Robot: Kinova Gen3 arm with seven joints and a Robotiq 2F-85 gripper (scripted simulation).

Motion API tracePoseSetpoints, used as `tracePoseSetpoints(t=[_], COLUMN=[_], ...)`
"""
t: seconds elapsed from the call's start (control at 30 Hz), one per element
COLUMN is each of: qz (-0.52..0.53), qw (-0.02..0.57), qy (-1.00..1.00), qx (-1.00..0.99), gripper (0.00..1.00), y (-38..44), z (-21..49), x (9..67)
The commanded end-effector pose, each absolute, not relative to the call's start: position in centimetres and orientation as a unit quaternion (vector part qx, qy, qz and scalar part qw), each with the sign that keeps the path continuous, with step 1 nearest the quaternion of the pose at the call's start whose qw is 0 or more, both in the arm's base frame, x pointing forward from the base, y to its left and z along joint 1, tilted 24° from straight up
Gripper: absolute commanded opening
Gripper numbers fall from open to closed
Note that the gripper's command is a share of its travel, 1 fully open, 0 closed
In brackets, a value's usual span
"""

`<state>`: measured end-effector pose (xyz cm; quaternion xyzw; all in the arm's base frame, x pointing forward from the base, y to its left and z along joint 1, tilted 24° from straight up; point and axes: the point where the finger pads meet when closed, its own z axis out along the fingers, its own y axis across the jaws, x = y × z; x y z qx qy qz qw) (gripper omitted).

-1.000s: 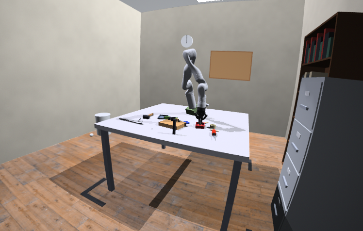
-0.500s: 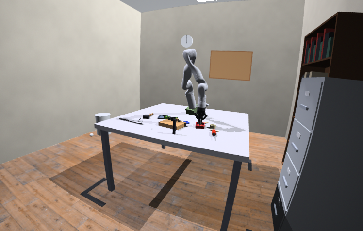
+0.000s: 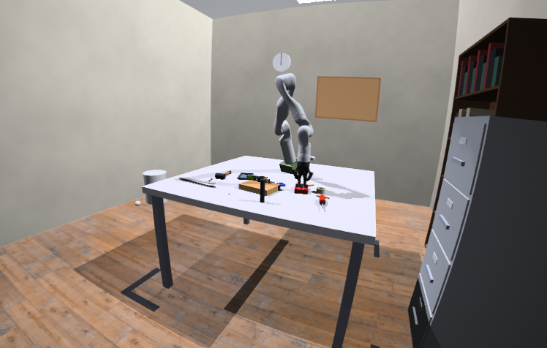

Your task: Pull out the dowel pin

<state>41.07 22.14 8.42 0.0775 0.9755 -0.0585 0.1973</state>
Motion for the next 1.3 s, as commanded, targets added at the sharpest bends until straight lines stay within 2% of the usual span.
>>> tracePoseSetpoints(t=[0.0, 1.27], qz=[-0.058, -0.058], qw=[0.198, 0.198], qy=[0.975, 0.975], qx=[0.077, 0.077], gripper=[0.34, 0.34], y=[22.19, 22.31], z=[8.48, 9.23], x=[41.08, 40.77])
